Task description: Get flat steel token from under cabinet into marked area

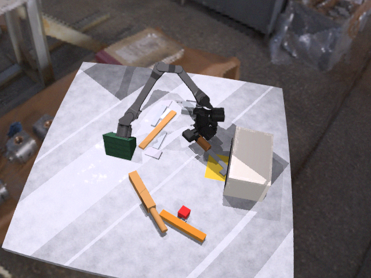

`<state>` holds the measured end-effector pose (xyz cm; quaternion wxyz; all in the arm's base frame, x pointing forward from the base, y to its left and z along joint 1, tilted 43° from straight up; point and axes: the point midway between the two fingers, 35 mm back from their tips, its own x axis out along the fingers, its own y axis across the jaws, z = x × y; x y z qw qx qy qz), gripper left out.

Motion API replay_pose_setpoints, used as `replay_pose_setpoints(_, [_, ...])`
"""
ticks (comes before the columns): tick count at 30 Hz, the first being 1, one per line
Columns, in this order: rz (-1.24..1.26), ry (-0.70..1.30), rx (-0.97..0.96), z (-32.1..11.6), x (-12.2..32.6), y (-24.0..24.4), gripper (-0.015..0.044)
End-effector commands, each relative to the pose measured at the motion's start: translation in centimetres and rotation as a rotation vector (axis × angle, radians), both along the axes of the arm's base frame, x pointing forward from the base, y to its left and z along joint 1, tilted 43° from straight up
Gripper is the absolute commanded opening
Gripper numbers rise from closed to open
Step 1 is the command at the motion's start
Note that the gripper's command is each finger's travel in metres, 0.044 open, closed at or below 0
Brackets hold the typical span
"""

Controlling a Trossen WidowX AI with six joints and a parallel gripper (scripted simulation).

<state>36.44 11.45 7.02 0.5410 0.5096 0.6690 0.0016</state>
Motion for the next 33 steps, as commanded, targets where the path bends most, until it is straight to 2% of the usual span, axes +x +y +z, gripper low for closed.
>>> replay_pose_setpoints(1, [0.002,0.005,0.0,0.3,-0.7,0.6,0.0])
replay_pose_setpoints(33, [0.002,0.006,0.001,2.4,-3.8,3.2,0.0])
